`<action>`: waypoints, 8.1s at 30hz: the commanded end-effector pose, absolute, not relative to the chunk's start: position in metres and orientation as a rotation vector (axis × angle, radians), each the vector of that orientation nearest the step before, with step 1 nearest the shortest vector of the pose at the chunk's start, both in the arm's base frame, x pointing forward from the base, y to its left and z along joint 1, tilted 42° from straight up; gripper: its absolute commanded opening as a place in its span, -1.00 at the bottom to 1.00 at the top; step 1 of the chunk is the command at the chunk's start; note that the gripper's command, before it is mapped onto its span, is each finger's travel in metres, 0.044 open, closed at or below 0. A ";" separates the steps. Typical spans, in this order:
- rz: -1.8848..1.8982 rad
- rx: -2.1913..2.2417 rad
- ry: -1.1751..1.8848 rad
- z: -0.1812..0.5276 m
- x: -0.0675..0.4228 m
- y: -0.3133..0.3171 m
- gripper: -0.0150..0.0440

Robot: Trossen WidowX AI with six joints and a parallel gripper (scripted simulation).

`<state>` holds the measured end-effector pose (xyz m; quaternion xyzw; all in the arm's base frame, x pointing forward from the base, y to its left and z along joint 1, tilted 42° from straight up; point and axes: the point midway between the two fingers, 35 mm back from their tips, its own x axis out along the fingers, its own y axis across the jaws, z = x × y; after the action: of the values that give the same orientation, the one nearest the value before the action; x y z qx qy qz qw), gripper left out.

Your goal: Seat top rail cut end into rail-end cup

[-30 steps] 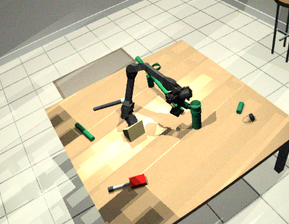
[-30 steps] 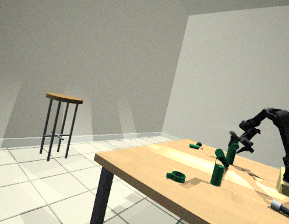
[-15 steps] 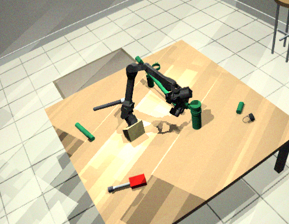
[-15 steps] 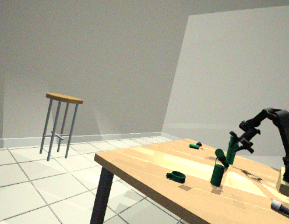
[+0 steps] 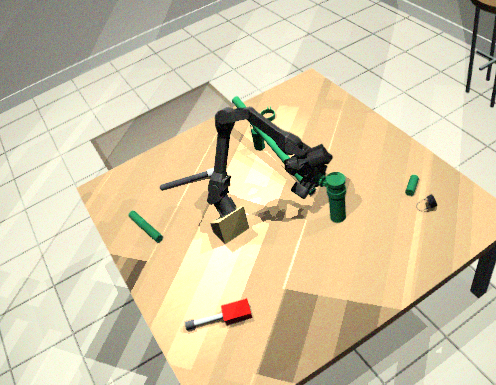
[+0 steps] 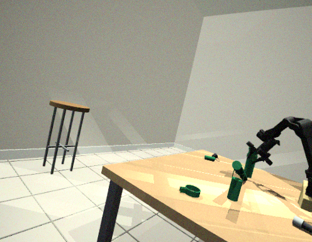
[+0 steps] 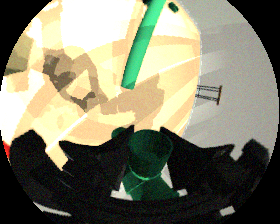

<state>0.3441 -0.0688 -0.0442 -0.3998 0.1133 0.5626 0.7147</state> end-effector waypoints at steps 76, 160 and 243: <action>1.172 -0.773 0.415 0.013 0.357 -0.060 1.00; -0.691 1.497 1.875 0.059 0.327 0.092 1.00; -0.884 1.287 1.629 0.068 0.333 0.051 -0.49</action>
<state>0.3319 0.0567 0.0632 -0.5196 -0.6581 0.3508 -0.4170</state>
